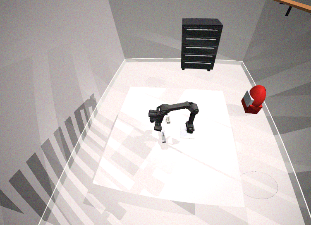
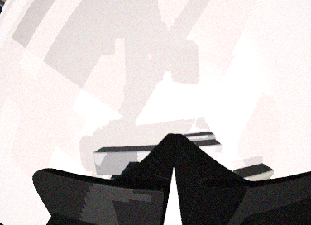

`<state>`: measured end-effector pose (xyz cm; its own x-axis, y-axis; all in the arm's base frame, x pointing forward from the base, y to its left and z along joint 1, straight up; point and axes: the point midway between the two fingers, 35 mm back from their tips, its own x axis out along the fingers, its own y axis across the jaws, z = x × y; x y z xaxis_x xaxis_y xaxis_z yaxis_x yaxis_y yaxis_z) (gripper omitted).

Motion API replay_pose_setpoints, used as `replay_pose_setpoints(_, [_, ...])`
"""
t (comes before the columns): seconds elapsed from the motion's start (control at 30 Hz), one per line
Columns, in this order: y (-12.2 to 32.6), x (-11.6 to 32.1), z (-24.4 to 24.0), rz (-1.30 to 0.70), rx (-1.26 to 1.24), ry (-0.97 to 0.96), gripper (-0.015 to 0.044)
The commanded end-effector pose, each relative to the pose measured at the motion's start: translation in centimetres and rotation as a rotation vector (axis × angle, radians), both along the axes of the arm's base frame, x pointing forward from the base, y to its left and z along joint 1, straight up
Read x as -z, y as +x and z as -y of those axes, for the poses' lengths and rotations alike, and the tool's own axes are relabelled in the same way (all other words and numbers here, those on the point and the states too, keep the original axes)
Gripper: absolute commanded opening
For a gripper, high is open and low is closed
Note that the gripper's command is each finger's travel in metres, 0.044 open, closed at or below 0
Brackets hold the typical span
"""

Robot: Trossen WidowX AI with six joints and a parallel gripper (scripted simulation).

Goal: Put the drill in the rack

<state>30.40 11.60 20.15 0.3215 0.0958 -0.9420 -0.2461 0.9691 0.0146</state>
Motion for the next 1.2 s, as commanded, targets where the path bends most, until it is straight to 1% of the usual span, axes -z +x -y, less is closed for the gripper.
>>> replay_pose_setpoints(0.0, [-5.0, 3.7, -2.8, -0.257, -0.127, -0.093, 0.0000])
replay_pose_setpoints(0.07, [-5.9, 4.2, -3.2, -0.296, -0.147, -0.111, 0.0000])
replay_pose_setpoints(0.37, [-5.5, 3.9, -3.0, -0.275, -0.142, -0.106, 0.0000])
replay_pose_setpoints(0.8, [-6.0, 5.6, -3.2, -0.296, -0.147, -0.111, 0.0000])
replay_pose_setpoints(1.17, [-5.7, 5.9, -3.1, -0.295, -0.147, -0.111, 0.0000])
